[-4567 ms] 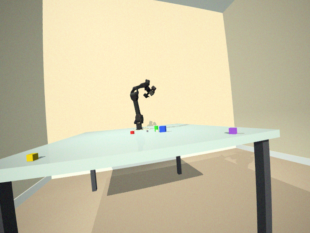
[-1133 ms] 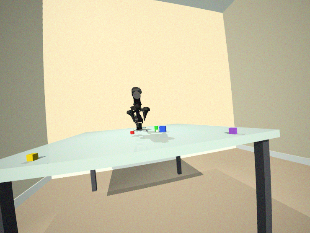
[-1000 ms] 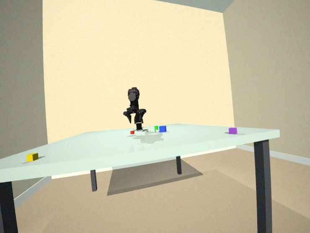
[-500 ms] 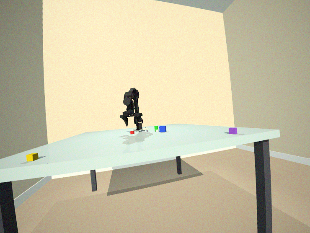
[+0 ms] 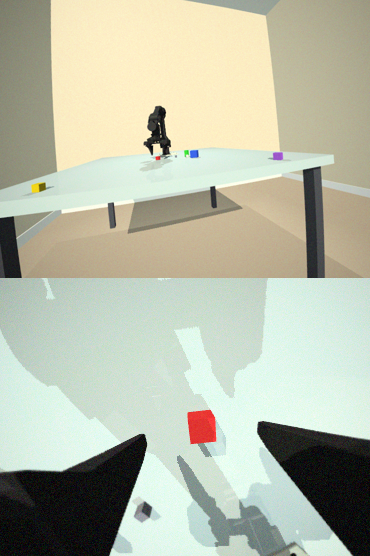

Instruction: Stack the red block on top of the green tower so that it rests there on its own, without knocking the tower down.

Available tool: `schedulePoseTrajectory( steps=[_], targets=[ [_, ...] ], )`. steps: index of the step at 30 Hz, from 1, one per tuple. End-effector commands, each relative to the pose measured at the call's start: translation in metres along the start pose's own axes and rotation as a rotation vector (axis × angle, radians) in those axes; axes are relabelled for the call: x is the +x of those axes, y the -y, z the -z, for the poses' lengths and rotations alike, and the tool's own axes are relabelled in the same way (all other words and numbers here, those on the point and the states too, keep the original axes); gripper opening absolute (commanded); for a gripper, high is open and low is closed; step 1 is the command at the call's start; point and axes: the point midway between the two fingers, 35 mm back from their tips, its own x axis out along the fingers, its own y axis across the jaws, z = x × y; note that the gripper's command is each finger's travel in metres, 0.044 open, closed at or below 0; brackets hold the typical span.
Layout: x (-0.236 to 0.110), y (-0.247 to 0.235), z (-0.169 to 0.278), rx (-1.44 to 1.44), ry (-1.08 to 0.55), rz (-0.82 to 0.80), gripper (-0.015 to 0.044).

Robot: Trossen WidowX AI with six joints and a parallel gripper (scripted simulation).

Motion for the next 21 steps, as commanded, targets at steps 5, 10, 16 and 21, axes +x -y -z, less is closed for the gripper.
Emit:
schedulePoseTrajectory(
  steps=[5, 10, 16, 21],
  targets=[
    [0.015, 0.002, 0.002, -0.007, -0.009, 0.007, 0.0440],
    [0.023, 0.002, 0.003, -0.007, -0.010, 0.007, 0.0440],
    [0.024, 0.002, 0.003, -0.007, -0.010, 0.007, 0.0440],
    [0.024, 0.002, 0.003, -0.007, -0.010, 0.007, 0.0440]
  ],
)
